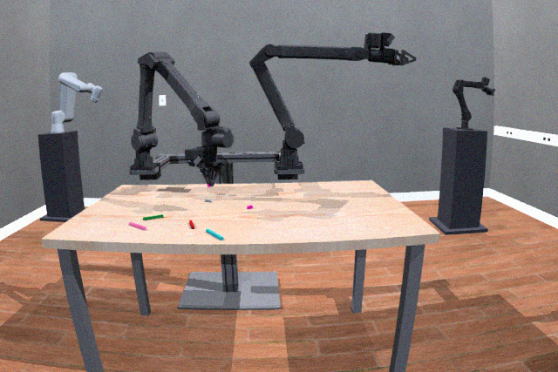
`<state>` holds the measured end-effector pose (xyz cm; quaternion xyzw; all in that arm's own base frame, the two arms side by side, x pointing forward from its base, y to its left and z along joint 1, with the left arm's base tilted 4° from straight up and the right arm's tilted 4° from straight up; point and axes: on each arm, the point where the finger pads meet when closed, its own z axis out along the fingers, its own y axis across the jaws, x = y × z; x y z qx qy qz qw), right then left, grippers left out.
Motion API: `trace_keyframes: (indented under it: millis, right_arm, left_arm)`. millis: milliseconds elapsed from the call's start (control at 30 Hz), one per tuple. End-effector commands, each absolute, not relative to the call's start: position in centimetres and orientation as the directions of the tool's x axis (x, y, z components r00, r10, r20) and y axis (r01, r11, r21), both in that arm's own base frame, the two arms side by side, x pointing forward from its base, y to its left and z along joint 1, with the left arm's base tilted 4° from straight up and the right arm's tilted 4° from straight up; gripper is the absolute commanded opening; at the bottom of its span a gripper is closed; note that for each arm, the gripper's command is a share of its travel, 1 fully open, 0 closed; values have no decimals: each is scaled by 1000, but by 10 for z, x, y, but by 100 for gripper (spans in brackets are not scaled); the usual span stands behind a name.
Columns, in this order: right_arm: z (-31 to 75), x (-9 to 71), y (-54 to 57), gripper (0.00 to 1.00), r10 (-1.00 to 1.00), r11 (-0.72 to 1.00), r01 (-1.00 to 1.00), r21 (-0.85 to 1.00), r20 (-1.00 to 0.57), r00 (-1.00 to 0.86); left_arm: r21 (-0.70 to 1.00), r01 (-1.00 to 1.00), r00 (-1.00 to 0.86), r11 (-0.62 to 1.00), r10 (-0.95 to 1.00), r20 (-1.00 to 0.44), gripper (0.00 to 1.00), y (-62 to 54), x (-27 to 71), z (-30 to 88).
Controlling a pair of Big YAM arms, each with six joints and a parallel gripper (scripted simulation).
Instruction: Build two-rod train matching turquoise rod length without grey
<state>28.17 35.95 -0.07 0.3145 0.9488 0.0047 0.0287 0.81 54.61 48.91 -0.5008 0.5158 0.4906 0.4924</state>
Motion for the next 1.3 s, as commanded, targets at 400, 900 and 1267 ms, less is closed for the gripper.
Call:
trace_keyframes:
  millis: [400, 900, 1267]
  right_arm:
    - [-44, 291, 359, 4, 599, 800, 598, 36, -57, -798]
    - [-88, 293, 358, 4, 601, 799, 600, 35, -57, -797]
    - [-76, 300, 367, 4, 603, 797, 600, 65, -58, -795]
  left_arm:
    - [0, -1000, 0, 8, 8, -1000, 100, 542, 5, 505]
    - [0, -1000, 0, 8, 8, -1000, 100, 542, 5, 505]
    - [0, -1000, 0, 8, 8, -1000, 100, 542, 5, 505]
